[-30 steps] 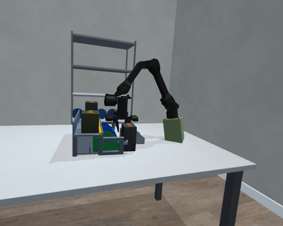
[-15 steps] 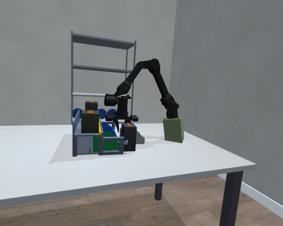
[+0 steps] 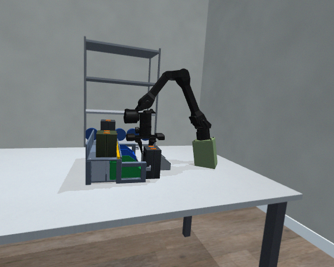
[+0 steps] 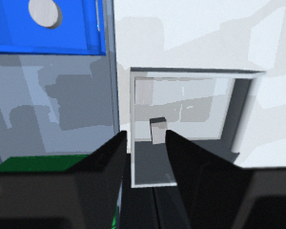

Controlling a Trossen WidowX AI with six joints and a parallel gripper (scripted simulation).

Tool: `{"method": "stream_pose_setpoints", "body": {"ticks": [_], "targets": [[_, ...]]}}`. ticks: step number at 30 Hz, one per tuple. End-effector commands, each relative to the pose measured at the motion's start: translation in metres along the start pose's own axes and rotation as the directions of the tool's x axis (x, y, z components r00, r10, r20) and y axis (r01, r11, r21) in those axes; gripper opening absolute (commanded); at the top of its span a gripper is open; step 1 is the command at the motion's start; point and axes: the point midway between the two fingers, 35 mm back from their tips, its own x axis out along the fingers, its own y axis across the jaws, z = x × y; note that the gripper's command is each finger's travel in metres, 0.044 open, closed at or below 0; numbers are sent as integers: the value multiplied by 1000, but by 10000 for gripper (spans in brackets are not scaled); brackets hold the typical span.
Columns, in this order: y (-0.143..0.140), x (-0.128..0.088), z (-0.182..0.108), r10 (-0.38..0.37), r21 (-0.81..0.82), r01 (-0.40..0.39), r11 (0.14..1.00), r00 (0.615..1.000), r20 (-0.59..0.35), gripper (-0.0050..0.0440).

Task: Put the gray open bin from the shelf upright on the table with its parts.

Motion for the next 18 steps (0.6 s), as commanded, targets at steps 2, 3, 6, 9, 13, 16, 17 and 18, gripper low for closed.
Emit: {"method": "stream_pose_setpoints", "body": {"ticks": [2,3,6,9,13,16,17,18], "targets": [[12,-49,-1,66,7,-66,998,998,-13,150],[12,-49,-1,66,7,-66,998,998,-13,150],[12,-49,-1,66,7,-66,998,998,-13,150],[12,-49,-1,66,7,-66,998,998,-13,150],[11,-50,0,60,5,-60,998,998,-11,150],[11,-68,0,65,7,-65,998,998,-13,150],[11,-75,0,67,7,-67,998,998,-14,150],[11,-75,0,67,7,-67,998,998,-14,150]]}}
